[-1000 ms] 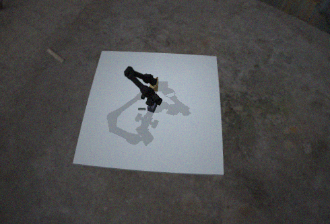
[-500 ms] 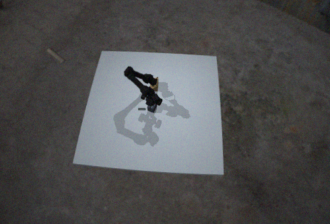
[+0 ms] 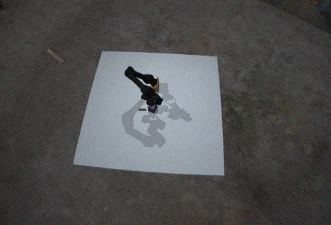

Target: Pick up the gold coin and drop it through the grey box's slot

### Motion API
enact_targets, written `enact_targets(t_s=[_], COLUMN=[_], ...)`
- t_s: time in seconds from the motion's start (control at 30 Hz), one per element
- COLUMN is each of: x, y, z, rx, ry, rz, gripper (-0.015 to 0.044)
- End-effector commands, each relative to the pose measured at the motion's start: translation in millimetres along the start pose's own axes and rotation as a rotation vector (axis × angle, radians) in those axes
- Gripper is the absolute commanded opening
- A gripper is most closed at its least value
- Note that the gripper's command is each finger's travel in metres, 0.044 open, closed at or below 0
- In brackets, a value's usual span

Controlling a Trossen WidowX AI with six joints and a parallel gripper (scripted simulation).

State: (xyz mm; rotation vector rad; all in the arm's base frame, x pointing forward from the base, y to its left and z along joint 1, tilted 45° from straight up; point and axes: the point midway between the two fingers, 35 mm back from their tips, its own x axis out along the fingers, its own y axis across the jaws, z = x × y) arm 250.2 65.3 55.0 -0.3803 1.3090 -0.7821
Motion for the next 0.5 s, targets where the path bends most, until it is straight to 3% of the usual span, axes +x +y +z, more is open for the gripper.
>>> enact_targets(t_s=[0.0,0.07,0.13,0.47], x=[-9,-28,-48,-50], y=[1,0,-2,-3], z=[0,-1,-2,-3], rx=[0.004,0.002,0.000,0.000], ry=[0.001,0.001,0.000,0.000], rz=[0.003,0.001,-0.002,-0.003], gripper=[0.0397,0.0440,0.0440,0.0440])
